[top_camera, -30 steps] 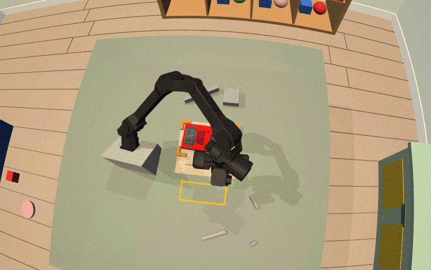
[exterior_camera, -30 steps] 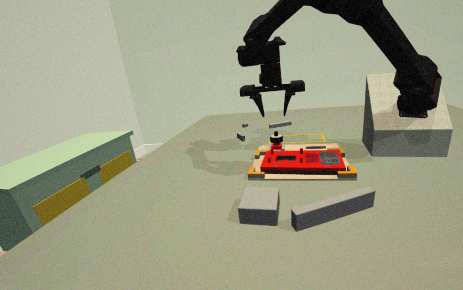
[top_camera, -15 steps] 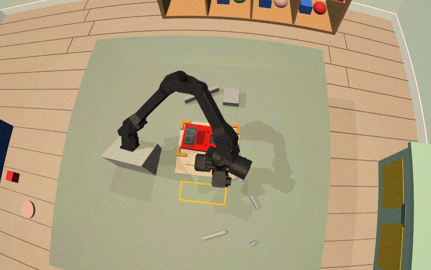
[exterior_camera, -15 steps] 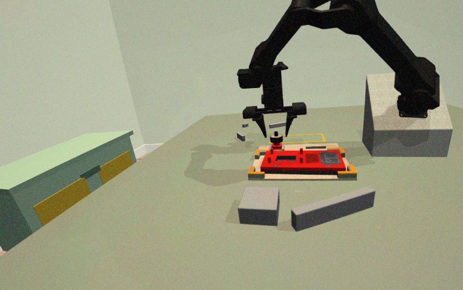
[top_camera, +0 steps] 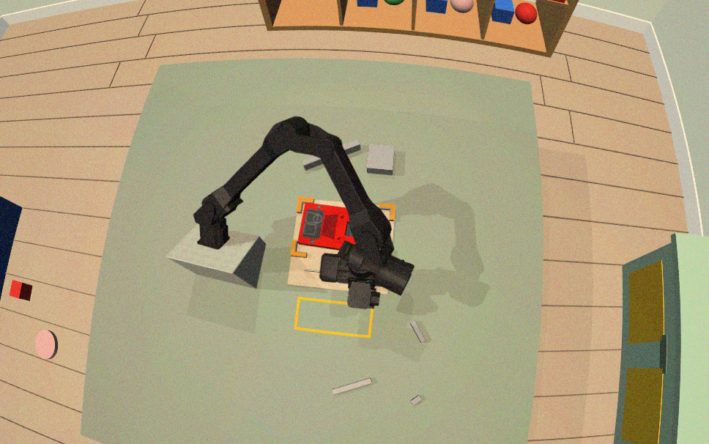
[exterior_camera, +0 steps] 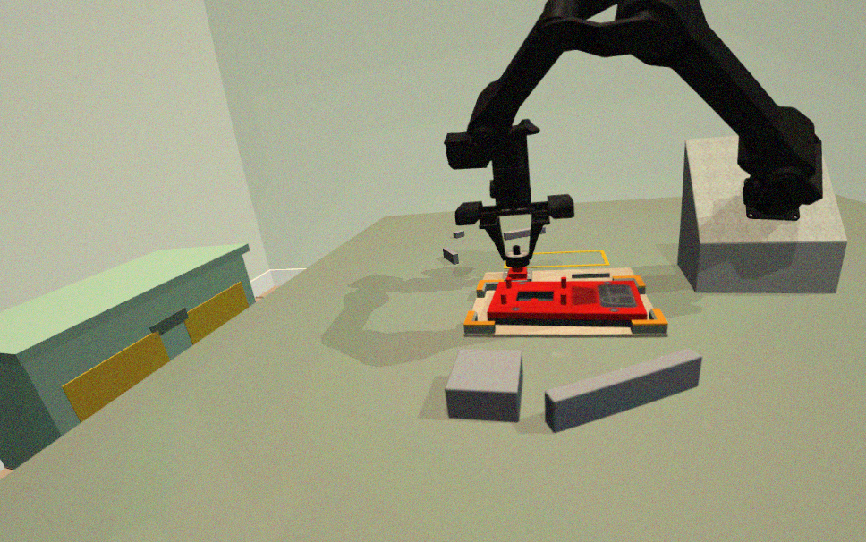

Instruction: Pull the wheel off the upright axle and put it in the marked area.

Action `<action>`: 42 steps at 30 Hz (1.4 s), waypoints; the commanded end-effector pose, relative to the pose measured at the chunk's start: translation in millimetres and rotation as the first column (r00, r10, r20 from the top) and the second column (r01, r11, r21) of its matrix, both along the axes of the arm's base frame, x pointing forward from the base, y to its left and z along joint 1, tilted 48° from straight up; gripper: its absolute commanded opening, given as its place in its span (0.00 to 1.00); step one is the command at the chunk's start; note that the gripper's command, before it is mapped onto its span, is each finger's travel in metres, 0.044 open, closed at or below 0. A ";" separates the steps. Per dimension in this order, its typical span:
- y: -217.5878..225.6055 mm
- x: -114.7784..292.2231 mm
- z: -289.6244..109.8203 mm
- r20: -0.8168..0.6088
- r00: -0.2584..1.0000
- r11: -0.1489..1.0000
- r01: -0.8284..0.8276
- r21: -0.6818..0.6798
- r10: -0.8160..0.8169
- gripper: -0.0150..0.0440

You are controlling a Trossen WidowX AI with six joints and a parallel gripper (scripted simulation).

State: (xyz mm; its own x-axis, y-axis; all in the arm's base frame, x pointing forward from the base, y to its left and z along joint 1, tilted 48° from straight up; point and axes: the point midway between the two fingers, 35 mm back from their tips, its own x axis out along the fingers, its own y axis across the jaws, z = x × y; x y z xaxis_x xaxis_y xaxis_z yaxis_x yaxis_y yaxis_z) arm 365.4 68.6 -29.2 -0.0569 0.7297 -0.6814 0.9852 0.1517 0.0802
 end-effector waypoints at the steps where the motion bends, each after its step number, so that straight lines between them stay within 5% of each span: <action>1: 0.0 -0.3 0.2 0.000 1.000 1.000 -0.002 0.000 0.002 0.44; 6: -1.0 -0.1 1.0 0.000 1.000 1.000 -0.002 0.000 0.002 0.25; 42: -9.8 1.0 8.8 0.001 1.000 1.000 0.002 0.000 -0.002 0.25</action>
